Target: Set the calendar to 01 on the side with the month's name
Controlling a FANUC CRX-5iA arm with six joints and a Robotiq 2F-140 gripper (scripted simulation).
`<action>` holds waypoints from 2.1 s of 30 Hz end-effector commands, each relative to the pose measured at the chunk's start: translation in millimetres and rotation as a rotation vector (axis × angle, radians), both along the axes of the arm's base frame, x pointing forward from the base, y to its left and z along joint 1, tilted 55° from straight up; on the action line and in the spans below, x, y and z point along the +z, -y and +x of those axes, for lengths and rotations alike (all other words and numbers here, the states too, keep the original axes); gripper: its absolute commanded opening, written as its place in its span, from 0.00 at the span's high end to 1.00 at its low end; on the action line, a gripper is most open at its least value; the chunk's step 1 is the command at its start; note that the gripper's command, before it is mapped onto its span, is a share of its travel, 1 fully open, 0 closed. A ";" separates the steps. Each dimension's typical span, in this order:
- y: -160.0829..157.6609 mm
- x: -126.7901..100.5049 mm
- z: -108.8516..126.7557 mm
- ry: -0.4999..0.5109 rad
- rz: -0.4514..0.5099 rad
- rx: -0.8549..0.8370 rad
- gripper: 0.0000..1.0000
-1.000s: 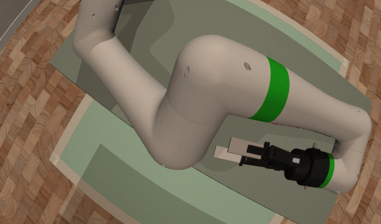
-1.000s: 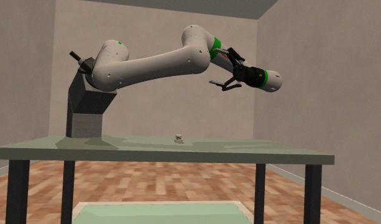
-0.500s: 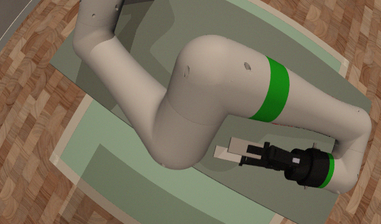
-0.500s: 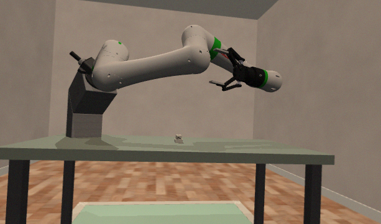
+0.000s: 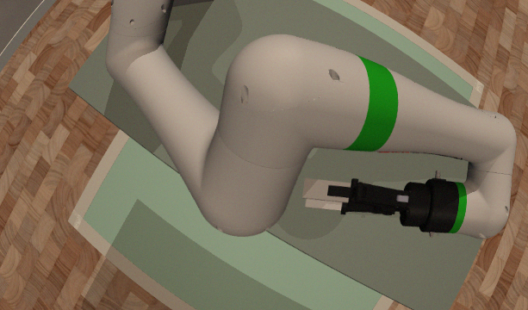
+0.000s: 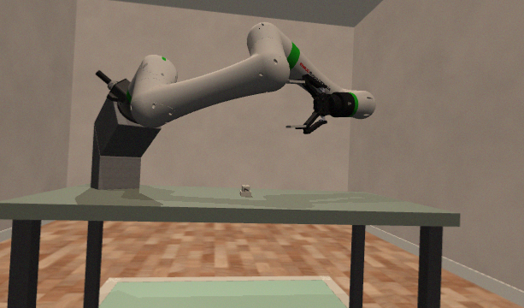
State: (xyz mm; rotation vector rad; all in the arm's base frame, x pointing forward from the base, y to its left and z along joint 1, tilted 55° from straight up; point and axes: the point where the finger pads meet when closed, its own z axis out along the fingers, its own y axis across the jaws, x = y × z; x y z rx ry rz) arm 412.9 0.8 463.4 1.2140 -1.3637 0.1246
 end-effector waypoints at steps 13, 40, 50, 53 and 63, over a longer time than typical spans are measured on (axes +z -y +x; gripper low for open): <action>8.0 -79.9 36.8 0.026 0.044 0.486 0.00; -37.3 -218.2 75.4 -0.092 0.202 1.195 0.00; -69.6 -290.7 62.8 -0.199 0.300 1.483 0.00; -70.1 -291.8 62.5 -0.201 0.302 1.487 0.00; -91.1 -347.8 38.0 -0.298 0.384 1.681 0.00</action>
